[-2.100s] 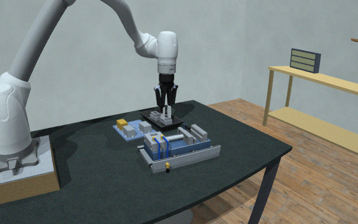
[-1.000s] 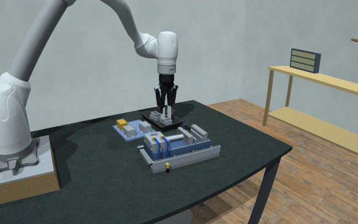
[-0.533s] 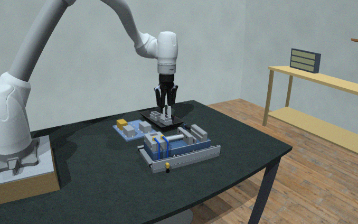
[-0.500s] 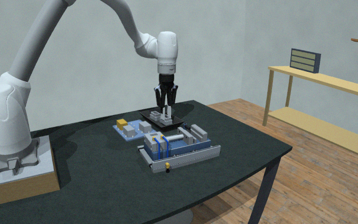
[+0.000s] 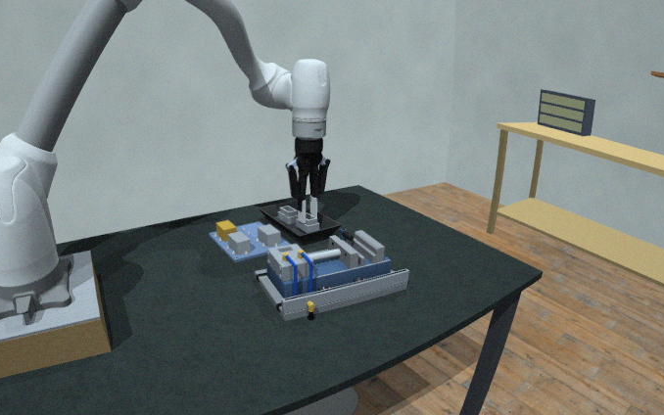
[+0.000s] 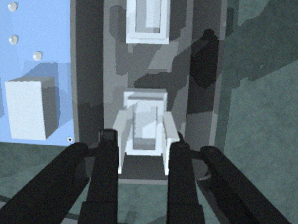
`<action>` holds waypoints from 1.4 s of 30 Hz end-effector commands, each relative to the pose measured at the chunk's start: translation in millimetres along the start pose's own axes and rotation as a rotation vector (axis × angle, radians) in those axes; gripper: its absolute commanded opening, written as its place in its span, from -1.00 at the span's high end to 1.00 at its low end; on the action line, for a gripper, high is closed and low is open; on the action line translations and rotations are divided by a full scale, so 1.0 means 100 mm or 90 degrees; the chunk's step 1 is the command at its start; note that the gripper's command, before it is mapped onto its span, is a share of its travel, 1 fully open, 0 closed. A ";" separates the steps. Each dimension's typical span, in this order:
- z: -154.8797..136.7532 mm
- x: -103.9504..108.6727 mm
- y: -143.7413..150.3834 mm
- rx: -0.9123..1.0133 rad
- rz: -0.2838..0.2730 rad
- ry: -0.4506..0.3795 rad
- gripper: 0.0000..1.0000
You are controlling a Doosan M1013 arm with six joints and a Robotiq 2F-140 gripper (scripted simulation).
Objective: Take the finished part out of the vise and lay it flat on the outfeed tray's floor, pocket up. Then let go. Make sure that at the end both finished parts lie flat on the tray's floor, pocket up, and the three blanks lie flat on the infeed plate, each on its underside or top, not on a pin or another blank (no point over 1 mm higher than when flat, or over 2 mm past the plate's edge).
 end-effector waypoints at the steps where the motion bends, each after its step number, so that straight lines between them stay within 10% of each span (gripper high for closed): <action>1: 0.00 -0.01 0.00 0.000 0.000 0.000 1.00; 42: 0.00 -0.10 0.00 0.000 0.000 0.000 1.00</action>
Point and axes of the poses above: the point where the finger pads meet when closed, its own x axis back along the fingers, its own y axis across the jaws, z = x × y, the point moved 10 cm from there along x, back along the fingers, and after that the axes turned 13 degrees about x, right-handed, at the moved point
